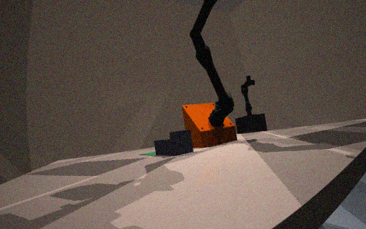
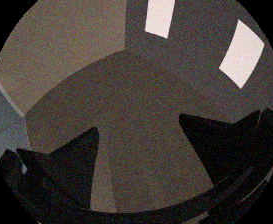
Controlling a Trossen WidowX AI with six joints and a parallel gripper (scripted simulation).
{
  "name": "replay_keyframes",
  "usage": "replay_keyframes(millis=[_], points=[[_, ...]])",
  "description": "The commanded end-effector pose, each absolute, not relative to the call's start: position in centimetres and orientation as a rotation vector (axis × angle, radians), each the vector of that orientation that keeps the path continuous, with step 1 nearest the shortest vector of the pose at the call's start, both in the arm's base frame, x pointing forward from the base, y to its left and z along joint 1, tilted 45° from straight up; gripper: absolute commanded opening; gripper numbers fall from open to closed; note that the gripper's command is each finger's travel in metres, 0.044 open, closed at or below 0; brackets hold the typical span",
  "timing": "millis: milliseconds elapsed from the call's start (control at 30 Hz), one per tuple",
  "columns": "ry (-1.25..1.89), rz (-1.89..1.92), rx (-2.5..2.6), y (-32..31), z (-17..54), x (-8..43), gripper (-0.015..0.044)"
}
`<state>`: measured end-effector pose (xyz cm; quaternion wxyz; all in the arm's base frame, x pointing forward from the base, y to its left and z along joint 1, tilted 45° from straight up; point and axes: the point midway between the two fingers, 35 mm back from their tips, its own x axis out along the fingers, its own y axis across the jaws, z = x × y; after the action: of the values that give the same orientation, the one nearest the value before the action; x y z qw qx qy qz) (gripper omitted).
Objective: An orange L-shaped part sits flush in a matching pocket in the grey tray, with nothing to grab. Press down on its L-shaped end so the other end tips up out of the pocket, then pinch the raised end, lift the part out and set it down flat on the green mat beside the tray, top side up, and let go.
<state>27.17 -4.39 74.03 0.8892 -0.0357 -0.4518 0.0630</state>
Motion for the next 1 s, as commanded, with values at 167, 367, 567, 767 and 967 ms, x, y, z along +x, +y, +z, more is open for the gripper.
replay_keyframes(millis=[167,367,567,767,967], points=[[-1.138,0.035,-0.177,-5.1,76.6,19.2,0.0242],[-1.341,-0.038,-0.26,-4.1,78.1,10.8,0.018],[-1.527,-0.058,-0.537,2.2,77.4,2.6,0.018],[-1.593,0.033,-0.719,9.6,75.3,-0.7,0.018],[-1.621,0.212,-0.974,19.4,70.4,-0.7,0.018]])
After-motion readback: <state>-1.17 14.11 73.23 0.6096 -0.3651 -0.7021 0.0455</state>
